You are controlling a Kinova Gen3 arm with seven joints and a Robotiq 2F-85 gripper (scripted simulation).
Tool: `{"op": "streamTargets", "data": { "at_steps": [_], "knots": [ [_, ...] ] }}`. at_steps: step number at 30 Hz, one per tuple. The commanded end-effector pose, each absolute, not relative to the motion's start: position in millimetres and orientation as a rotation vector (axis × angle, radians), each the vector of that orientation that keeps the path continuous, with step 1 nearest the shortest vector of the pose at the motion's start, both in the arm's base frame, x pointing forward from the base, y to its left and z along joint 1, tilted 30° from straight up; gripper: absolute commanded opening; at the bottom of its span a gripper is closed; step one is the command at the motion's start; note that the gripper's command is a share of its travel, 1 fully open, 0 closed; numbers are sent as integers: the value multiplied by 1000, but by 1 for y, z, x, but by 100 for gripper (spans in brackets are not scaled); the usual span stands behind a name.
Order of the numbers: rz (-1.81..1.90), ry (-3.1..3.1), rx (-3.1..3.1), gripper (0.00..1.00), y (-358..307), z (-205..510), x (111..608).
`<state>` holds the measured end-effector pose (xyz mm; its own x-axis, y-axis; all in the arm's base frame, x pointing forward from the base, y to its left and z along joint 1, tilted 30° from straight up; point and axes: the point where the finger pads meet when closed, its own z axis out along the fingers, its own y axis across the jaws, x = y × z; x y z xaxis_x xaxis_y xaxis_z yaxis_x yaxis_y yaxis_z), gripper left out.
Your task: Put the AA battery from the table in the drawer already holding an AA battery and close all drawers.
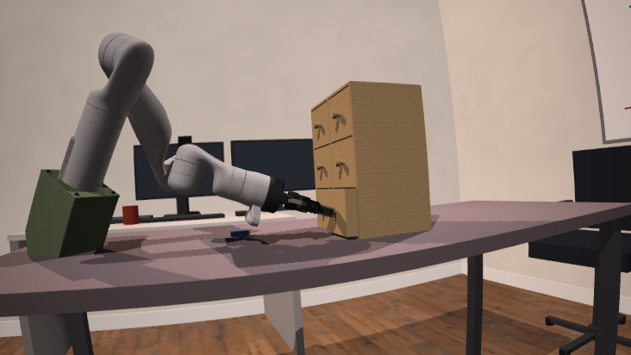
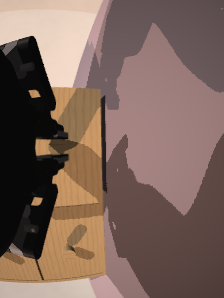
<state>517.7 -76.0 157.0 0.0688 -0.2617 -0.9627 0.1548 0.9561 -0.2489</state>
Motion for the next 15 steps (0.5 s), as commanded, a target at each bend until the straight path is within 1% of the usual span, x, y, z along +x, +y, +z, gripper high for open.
{"op": "streamTargets", "data": {
  "at_steps": [1,15],
  "knots": [
    [-315,1472,-92,13,-75,154,514],
    [-315,1472,-92,13,-74,148,500]
  ]
}}
